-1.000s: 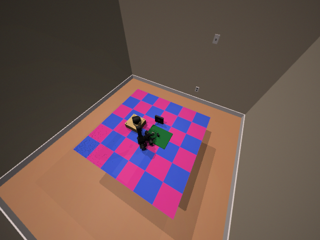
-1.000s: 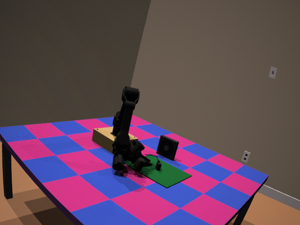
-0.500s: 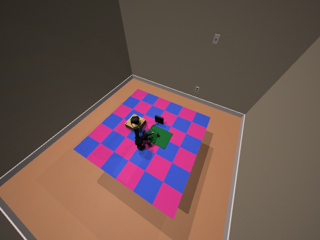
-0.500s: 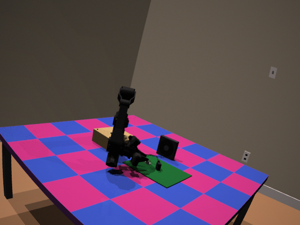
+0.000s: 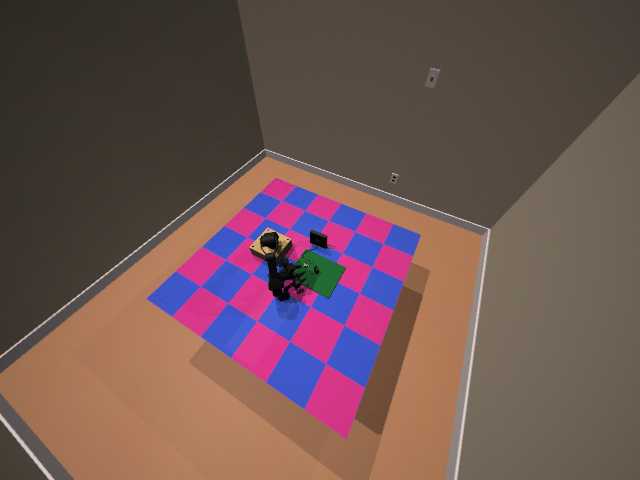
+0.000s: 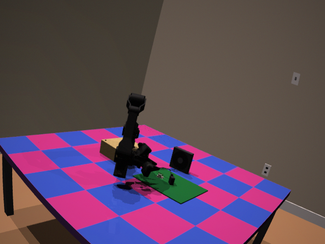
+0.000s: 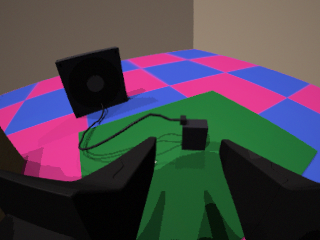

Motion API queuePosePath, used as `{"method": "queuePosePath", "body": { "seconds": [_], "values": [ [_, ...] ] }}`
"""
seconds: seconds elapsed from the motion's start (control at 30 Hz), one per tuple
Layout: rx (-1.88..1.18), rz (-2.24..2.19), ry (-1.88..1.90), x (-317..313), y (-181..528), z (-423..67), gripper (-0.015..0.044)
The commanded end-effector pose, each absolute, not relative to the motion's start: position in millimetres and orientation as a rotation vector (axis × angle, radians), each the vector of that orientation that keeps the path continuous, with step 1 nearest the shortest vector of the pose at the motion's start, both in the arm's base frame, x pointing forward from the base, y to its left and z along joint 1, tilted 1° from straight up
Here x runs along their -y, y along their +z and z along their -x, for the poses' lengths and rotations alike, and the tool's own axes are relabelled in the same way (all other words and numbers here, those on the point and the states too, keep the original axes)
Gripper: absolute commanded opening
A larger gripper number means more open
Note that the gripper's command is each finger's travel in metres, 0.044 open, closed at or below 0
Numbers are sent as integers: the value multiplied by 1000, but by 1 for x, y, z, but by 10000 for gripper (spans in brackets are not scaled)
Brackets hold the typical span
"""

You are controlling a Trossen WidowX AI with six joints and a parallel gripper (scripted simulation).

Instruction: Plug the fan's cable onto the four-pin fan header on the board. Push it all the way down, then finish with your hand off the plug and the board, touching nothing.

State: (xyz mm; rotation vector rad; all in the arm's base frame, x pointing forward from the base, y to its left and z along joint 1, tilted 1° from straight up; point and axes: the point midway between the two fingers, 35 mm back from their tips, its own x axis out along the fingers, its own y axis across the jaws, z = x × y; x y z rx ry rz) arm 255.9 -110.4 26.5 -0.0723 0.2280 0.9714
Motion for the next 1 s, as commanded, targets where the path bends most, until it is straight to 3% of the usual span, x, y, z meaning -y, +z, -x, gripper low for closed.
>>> {"method": "queuePosePath", "body": {
  "seconds": [0.0, 0.97],
  "values": [
    [-295, 91, 1040, 102, 29, -255, 205],
    [-1014, 304, 1201, 74, 17, -248, 205]
  ]
}}
